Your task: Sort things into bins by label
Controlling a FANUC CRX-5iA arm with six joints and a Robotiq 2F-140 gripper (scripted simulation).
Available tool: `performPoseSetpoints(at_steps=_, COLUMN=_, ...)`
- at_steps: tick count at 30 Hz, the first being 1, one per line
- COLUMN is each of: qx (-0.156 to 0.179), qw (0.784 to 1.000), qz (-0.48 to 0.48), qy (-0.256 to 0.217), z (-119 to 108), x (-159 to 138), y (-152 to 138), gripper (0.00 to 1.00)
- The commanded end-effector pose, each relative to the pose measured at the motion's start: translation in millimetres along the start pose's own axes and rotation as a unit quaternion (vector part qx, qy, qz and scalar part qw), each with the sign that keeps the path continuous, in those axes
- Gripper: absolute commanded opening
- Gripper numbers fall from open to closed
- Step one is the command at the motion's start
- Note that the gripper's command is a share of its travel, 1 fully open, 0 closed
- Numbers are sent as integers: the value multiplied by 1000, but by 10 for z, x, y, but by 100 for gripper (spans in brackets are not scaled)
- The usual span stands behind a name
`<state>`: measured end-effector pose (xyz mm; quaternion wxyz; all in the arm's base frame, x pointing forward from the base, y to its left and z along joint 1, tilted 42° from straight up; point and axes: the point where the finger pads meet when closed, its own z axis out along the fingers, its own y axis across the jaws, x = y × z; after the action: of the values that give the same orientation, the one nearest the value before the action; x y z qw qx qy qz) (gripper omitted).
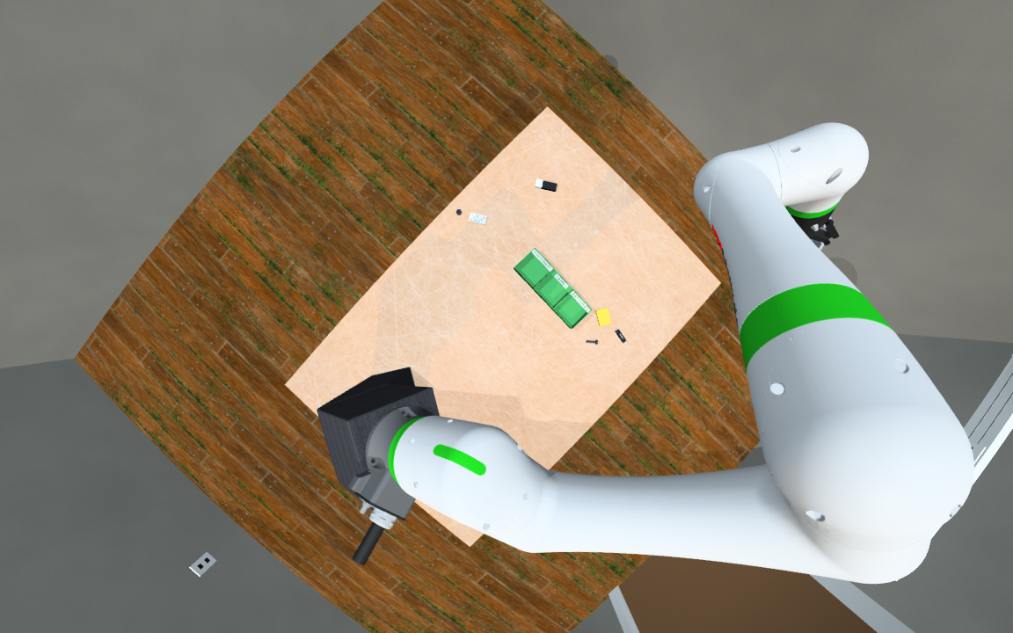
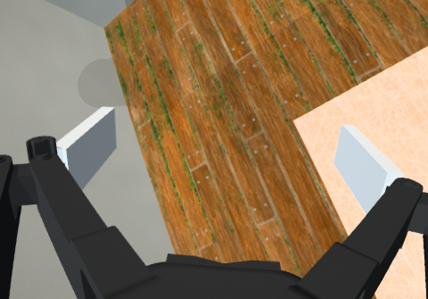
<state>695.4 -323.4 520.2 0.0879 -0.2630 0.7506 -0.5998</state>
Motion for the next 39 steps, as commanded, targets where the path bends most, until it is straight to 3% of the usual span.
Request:
performPoseSetpoints(at_steps=1, qx=0, qw=1000, qz=0, qy=0, z=-2, x=0, y=-3, gripper=100)
performPoseSetpoints(at_steps=17, qx=0, qw=1000, qz=0, qy=0, z=-2, x=0, y=-3, gripper=100)
performPoseSetpoints(at_steps=18, qx=0, qw=1000, qz=0, qy=0, z=63, x=-32, y=38, gripper=15)
performPoseSetpoints(at_steps=28, qx=0, qw=1000, qz=0, qy=0, z=707, x=-344, y=436, gripper=15)
performPoseSetpoints(at_steps=34, qx=-9, qw=999, qz=-45, qy=-15, z=611, x=-387, y=556, gripper=15)
performPoseSetpoints(at_steps=39, qx=-20, qw=994, qz=-101, qy=-33, z=403, x=-538, y=806, gripper=15)
